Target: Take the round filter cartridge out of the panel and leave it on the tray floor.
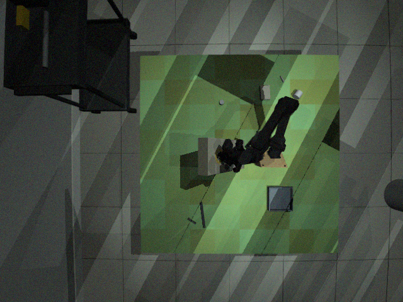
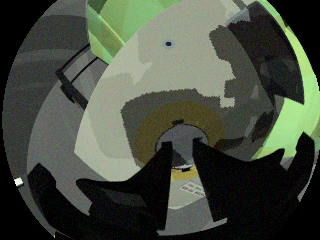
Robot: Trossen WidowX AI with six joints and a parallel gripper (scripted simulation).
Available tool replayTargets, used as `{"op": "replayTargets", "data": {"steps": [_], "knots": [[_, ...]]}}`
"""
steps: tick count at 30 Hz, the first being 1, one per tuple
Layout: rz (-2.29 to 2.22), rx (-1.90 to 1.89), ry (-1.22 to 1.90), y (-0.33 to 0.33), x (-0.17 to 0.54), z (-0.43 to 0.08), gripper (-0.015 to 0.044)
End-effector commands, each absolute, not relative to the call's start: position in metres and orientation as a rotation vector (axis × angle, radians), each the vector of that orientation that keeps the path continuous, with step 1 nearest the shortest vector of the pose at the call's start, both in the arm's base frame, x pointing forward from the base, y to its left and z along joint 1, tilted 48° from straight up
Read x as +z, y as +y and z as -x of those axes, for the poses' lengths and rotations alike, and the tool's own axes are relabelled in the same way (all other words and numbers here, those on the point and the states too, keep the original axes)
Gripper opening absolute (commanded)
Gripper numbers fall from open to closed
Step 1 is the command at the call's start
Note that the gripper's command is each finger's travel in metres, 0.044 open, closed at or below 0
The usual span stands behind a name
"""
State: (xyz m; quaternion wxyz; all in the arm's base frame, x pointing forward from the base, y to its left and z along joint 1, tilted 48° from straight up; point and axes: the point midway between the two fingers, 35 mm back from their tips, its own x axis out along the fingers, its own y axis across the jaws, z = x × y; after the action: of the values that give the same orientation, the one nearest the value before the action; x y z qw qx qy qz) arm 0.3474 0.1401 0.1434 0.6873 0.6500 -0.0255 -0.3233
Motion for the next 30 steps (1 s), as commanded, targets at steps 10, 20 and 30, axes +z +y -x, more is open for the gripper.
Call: {"op": "replayTargets", "data": {"steps": [10,20,30], "knots": [[-1.454,-0.723,-0.057,0.1401,0.1433,-0.3476,0.0062],[-1.417,-0.724,-0.041,0.1386,0.1422,-0.3491,0.0],[-1.1,-0.702,0.08,0.1361,0.1403,-0.3518,0.0]]}}
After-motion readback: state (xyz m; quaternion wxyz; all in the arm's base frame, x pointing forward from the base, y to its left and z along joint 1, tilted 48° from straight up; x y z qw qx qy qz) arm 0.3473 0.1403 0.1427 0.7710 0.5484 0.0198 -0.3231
